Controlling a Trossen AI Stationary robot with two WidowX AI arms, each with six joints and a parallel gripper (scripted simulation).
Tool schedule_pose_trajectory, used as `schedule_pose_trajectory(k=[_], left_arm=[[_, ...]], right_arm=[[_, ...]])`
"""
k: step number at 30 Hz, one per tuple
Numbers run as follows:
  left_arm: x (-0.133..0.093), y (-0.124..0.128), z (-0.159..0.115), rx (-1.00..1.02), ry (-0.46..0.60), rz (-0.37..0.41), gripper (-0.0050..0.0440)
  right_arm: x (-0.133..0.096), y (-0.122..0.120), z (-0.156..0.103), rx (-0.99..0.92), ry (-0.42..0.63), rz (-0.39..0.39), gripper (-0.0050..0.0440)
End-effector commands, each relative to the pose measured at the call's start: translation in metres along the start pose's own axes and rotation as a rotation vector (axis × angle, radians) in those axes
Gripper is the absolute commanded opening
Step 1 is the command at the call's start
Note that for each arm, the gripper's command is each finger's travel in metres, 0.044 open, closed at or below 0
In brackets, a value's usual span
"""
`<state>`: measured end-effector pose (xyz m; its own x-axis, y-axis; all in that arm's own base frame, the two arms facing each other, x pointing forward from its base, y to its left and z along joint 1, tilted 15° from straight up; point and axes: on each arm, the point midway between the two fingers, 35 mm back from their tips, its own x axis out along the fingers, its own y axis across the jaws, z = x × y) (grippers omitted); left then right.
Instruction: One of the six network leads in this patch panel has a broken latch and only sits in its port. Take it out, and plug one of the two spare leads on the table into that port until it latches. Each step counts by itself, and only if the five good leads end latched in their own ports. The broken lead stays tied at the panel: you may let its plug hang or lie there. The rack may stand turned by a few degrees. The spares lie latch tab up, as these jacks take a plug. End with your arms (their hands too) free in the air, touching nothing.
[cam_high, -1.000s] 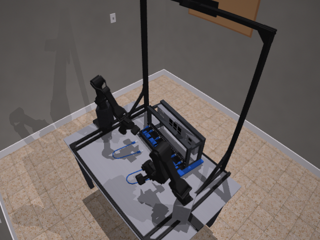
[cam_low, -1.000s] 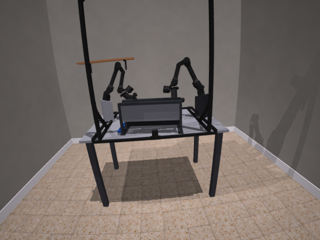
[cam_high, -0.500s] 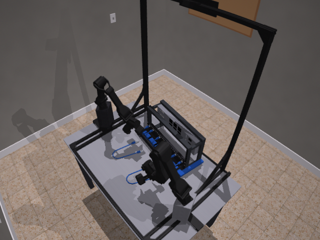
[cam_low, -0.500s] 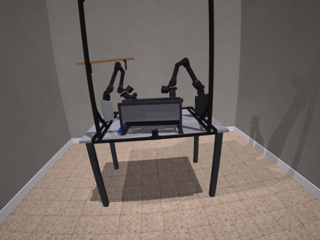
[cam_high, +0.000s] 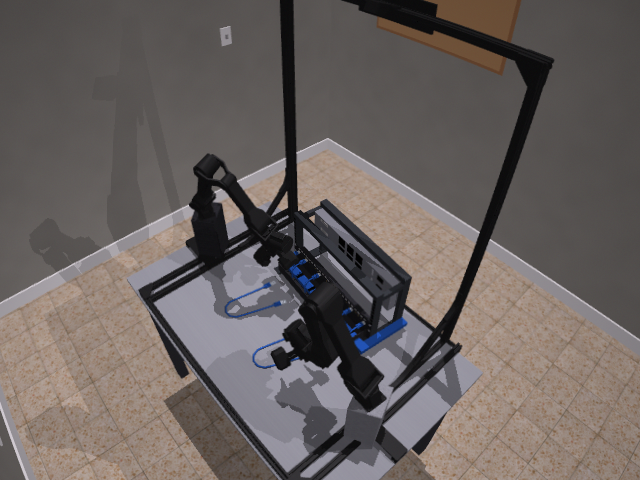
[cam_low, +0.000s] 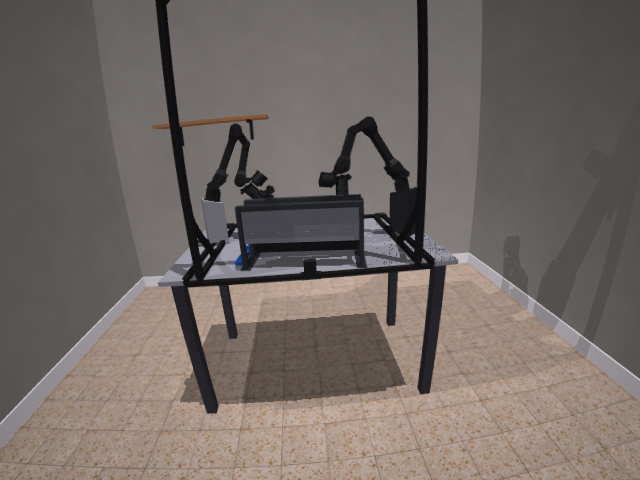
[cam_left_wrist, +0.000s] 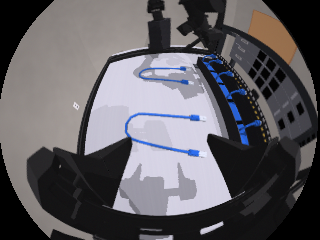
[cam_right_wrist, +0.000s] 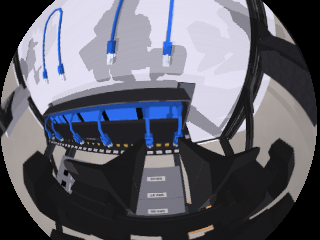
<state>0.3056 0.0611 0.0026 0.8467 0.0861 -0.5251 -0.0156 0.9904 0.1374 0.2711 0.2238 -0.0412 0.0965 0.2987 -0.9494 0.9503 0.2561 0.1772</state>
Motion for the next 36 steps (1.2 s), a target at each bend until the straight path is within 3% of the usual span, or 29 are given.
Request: schedule_pose_trajectory(k=[1,15,16,36], left_arm=[[0.0,0.0,0.0,0.0,0.0,0.0,0.044],[0.0,0.0,0.0,0.0,0.0,0.0,0.044],[0.0,0.0,0.0,0.0,0.0,0.0,0.044],[0.0,0.0,0.0,0.0,0.0,0.0,0.044]], right_arm=[[0.014,0.019,-0.033,0.007,-0.022,0.009,0.0176],[0.014,0.019,-0.033,0.007,-0.022,0.009,0.0176],[0.073,0.019,-0.032,0.007,-0.022,0.009,0.0176],[0.074,0.019,-0.032,0.007,-0.022,0.009,0.0176]])
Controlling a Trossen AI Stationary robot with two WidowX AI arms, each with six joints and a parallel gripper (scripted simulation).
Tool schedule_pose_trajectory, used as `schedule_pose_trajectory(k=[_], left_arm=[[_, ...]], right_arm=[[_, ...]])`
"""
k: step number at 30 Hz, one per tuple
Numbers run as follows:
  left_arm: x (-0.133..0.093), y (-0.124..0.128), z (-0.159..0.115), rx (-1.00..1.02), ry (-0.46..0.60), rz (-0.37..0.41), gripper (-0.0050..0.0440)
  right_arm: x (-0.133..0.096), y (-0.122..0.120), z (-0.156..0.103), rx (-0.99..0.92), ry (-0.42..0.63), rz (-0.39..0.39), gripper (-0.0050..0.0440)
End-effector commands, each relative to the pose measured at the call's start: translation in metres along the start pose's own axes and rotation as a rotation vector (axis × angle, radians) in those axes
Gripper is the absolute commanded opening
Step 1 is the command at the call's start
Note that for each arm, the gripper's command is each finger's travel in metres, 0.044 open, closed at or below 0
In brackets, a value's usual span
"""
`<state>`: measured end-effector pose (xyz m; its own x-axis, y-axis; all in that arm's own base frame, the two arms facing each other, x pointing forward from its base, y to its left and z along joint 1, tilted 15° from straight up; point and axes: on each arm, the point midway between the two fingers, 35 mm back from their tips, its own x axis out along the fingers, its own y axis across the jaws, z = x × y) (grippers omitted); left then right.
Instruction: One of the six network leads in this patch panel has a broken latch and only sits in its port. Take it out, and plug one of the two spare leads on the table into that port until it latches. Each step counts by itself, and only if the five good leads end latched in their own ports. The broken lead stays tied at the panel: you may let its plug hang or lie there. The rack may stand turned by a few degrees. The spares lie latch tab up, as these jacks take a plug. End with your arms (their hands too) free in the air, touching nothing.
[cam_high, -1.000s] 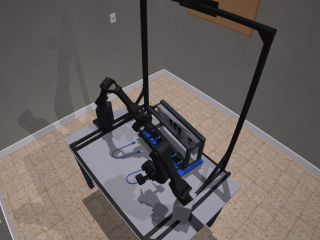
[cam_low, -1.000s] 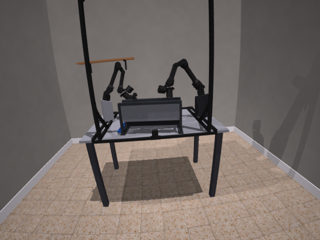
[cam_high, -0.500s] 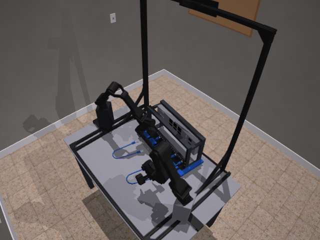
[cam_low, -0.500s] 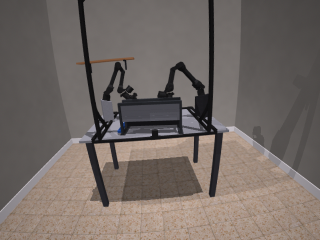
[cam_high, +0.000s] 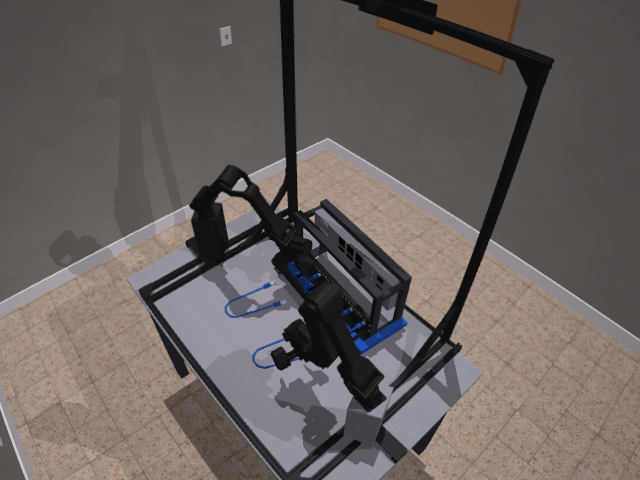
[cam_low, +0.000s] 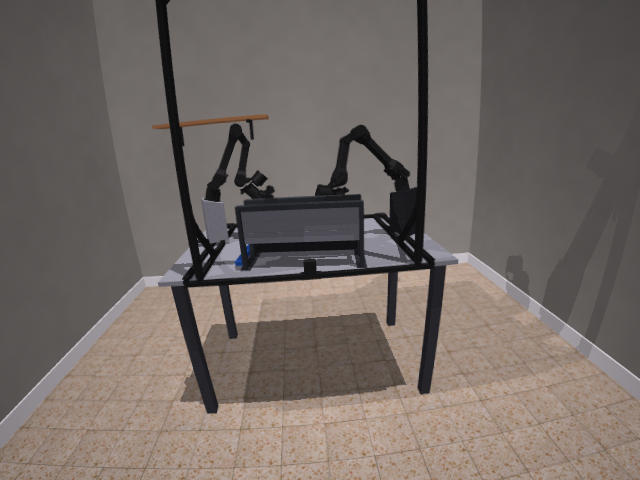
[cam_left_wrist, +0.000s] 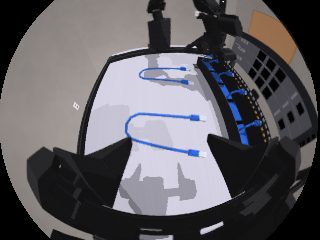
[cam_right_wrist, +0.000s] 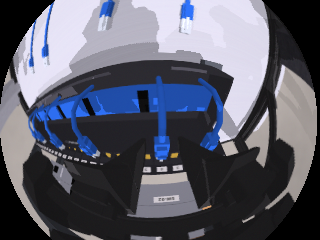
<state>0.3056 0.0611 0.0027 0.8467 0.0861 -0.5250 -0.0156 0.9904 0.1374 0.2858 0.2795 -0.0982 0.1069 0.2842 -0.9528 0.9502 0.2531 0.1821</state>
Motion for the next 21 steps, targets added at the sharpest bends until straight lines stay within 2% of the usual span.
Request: schedule_pose_trajectory(k=[1,13,14,21], left_arm=[[0.0,0.0,0.0,0.0,0.0,0.0,0.044],[0.0,0.0,0.0,0.0,0.0,0.0,0.044],[0.0,0.0,0.0,0.0,0.0,0.0,0.044],[0.0,0.0,0.0,0.0,0.0,0.0,0.044]], right_arm=[[0.0018,0.0011,0.0004,0.006,-0.005,0.004,0.0176],[0.0018,0.0011,0.0004,0.006,-0.005,0.004,0.0176],[0.0014,-0.0001,0.0002,0.0,-0.001,-0.001,0.0],[0.0014,-0.0001,0.0002,0.0,-0.001,-0.001,0.0]])
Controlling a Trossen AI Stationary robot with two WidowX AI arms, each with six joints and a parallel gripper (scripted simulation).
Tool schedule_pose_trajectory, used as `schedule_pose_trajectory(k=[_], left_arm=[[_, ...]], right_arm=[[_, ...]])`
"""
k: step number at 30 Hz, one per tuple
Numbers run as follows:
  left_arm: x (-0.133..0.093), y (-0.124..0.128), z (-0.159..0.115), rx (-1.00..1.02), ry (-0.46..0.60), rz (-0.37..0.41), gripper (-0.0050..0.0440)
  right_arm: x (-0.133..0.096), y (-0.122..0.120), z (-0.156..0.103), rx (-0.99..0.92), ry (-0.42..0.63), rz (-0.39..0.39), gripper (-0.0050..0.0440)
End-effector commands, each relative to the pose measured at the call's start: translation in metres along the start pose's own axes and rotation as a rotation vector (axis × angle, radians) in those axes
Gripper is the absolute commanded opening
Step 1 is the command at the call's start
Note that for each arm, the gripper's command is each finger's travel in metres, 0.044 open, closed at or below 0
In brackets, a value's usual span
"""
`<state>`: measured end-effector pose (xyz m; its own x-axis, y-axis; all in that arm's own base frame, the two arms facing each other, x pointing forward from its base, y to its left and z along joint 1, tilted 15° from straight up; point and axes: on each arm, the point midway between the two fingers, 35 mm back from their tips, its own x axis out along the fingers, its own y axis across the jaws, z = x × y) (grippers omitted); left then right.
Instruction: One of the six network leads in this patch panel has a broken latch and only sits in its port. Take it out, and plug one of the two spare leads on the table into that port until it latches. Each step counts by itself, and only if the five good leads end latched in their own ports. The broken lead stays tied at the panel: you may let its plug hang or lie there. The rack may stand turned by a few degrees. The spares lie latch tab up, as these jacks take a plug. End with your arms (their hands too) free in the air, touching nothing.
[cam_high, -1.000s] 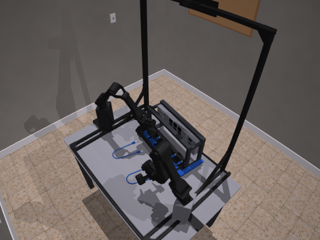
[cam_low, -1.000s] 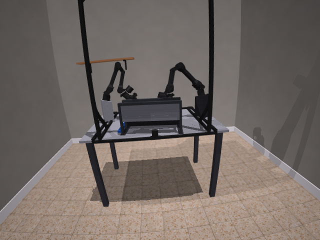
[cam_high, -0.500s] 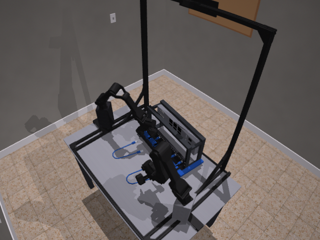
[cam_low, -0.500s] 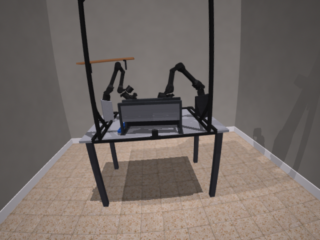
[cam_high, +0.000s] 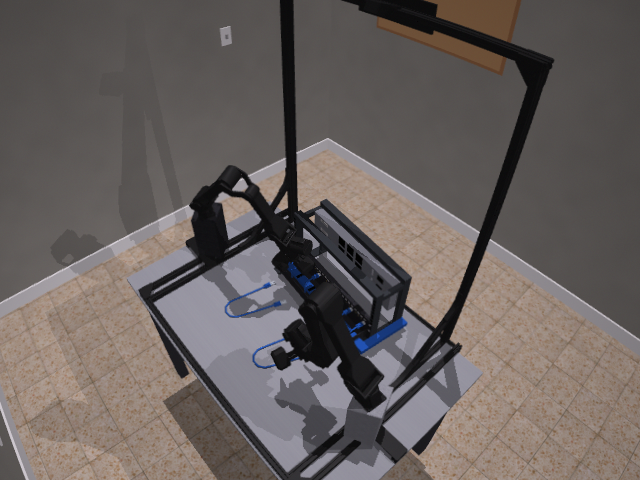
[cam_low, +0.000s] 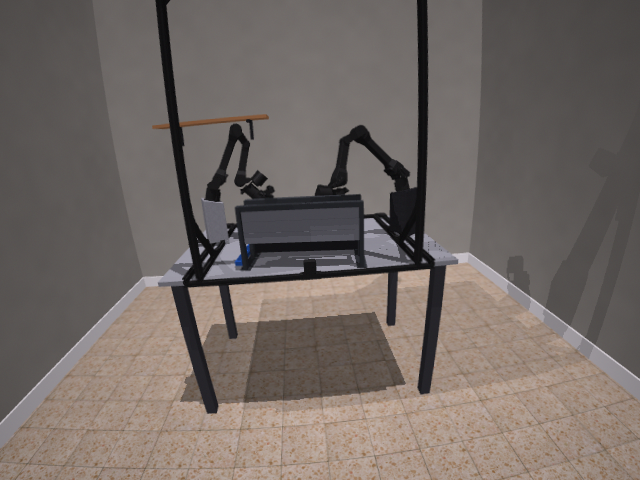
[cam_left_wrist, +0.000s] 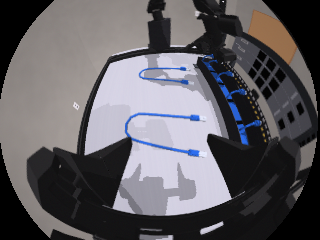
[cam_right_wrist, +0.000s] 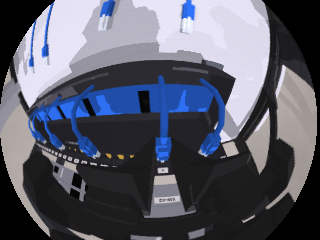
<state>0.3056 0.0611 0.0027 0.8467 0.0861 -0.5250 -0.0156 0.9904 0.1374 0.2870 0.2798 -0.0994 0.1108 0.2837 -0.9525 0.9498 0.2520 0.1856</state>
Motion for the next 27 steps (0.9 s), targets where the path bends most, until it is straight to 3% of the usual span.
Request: schedule_pose_trajectory(k=[1,26,27], left_arm=[[0.0,0.0,0.0,0.0,0.0,0.0,0.044],[0.0,0.0,0.0,0.0,0.0,0.0,0.044],[0.0,0.0,0.0,0.0,0.0,0.0,0.044]], right_arm=[[0.0,-0.0011,-0.0002,0.0,0.001,-0.005,0.0],[0.0,0.0002,0.0,0.0,0.0,0.001,0.0],[0.0,0.0003,0.0,0.0,0.0,0.001,0.0054]])
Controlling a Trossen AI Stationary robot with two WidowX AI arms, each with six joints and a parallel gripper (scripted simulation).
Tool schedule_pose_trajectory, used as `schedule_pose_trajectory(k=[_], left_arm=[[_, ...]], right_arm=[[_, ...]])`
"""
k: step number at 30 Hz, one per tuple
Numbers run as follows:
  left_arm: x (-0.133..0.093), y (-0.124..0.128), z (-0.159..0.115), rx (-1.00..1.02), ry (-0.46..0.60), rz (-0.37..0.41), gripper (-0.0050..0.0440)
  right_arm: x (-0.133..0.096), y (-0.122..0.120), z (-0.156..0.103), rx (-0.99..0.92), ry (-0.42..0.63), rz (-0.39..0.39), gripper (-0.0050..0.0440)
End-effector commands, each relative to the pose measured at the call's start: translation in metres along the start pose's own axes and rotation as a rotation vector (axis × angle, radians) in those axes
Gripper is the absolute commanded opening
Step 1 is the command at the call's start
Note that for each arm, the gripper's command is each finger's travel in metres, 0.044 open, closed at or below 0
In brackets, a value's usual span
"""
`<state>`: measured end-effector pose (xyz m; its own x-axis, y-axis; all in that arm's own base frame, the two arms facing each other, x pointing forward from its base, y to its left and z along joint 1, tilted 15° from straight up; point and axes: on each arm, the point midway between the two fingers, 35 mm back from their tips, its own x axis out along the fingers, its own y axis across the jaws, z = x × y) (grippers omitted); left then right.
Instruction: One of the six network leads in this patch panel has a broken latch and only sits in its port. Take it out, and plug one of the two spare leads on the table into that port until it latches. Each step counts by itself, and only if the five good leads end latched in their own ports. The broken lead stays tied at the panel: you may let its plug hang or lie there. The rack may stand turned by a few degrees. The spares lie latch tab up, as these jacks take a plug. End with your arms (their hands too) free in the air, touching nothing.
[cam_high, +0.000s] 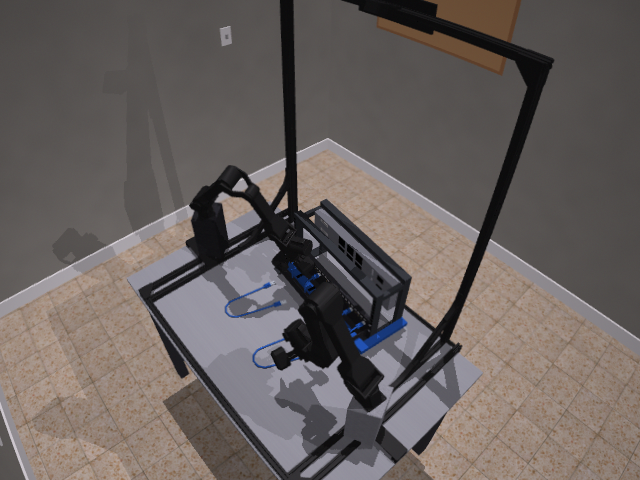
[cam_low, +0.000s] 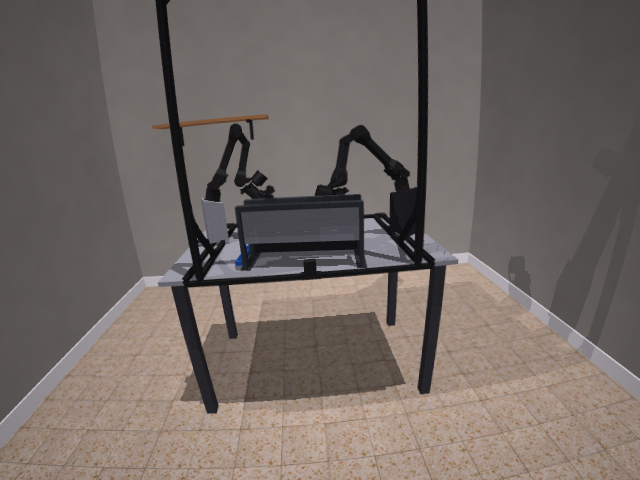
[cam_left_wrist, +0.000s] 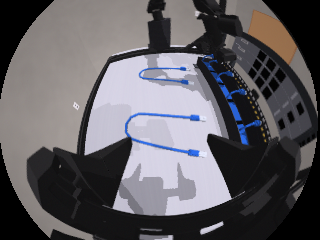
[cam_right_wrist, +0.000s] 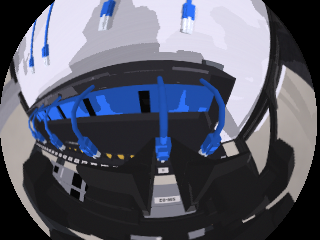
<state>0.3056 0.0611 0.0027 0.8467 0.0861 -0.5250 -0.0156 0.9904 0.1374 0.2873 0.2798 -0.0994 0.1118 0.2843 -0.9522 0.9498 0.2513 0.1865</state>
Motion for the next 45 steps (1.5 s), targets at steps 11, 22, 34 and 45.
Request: schedule_pose_trajectory(k=[11,22,34,45], left_arm=[[0.0,0.0,0.0,0.0,0.0,0.0,0.044],[0.0,0.0,0.0,0.0,0.0,0.0,0.044],[0.0,0.0,0.0,0.0,0.0,0.0,0.044],[0.0,0.0,0.0,0.0,0.0,0.0,0.044]], right_arm=[[0.0,0.0,0.0,0.0,0.0,0.0,0.0054],[0.0,0.0,0.0,0.0,0.0,0.0,0.0054],[-0.017,0.0,0.036,0.0,0.0,0.0,0.0054],[-0.017,0.0,0.036,0.0,0.0,0.0,0.0054]])
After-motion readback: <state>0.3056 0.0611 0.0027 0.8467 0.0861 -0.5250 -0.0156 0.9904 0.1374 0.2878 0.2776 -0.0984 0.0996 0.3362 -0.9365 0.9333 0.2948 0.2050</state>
